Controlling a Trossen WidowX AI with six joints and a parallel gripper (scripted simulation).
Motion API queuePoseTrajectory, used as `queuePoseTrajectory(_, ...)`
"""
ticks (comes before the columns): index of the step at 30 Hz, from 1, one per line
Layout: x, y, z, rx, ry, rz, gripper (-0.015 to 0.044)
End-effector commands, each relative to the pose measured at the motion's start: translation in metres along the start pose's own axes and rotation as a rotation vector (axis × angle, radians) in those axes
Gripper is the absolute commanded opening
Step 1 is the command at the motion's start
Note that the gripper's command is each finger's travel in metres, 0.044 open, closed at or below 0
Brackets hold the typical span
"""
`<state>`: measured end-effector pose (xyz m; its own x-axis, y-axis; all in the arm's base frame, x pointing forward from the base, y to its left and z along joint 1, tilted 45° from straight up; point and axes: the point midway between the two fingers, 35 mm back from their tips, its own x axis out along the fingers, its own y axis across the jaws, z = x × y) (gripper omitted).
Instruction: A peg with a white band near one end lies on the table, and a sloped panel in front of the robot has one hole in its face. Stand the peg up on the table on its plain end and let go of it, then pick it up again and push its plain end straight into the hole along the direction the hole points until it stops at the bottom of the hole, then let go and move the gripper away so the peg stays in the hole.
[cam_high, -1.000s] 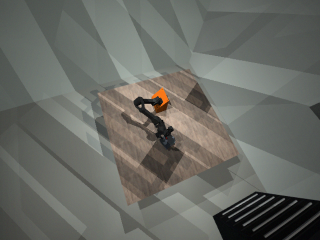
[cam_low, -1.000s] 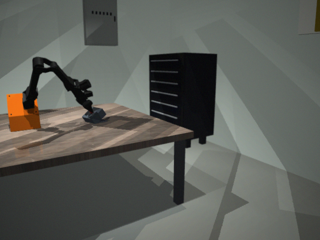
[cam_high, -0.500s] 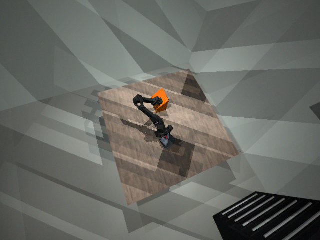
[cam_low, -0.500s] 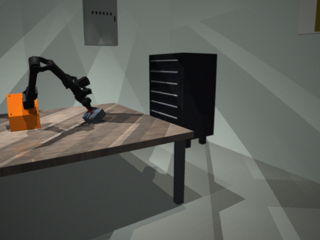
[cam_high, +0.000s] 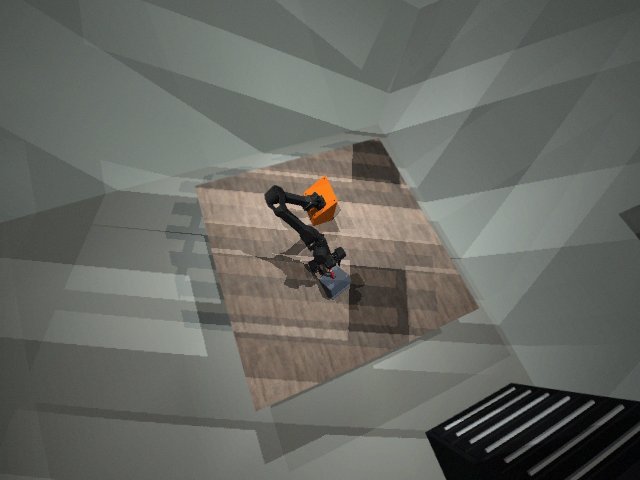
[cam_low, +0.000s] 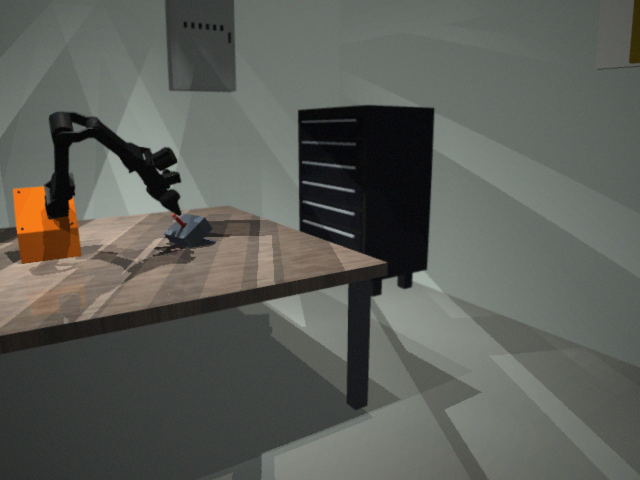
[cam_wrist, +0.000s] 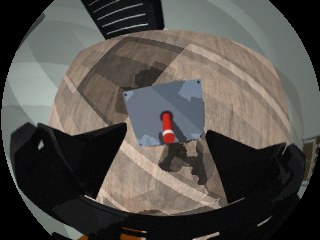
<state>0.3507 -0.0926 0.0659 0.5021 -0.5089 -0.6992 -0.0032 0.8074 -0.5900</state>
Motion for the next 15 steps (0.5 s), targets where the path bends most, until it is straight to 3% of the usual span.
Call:
queuePoseTrajectory(1,-0.006,0.000,0.001,0.001,0.000,-0.003,0.0440)
queuePoseTrajectory(15,-0.026,0.001,0.001,0.000,-0.002,-0.001,0.0440)
